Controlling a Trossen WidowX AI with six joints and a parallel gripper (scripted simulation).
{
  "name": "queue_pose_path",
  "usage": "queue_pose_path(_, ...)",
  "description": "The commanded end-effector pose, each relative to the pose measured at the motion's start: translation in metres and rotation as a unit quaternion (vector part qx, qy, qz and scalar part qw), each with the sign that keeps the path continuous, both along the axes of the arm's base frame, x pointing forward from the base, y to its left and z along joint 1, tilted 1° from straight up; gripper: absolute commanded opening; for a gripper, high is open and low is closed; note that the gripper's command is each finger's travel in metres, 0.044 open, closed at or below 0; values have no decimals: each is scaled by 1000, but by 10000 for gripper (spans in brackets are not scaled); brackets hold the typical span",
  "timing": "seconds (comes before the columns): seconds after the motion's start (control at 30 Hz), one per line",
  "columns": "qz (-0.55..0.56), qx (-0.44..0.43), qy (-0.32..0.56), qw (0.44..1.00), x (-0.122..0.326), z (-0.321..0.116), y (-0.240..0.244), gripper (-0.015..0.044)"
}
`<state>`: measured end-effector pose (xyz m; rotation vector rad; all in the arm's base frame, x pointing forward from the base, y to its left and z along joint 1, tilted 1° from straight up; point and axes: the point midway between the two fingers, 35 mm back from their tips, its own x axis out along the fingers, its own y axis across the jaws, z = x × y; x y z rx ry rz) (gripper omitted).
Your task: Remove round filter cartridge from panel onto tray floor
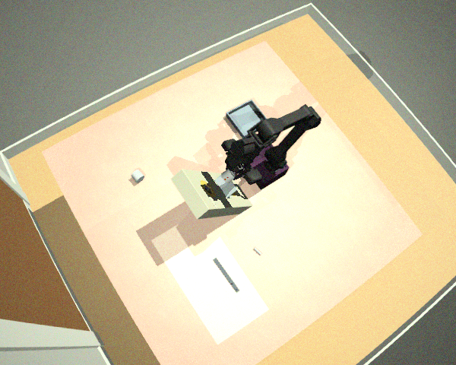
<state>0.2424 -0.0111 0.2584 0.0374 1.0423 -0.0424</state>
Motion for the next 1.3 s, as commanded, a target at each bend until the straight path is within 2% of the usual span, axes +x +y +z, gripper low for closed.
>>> queue_pose_path(0.0, 2, 0, -8, 1000, -9, 15, 1, 0)
queue_pose_path(1.0, 2, -4, -7, 1000, -7, 3, -87, 0)
queue_pose_path(1.07, -8, -6, -4, 1000, -8, 4, -80, 0)
queue_pose_path(1.27, -89, -7, -2, 996, -18, -2, -109, 0)
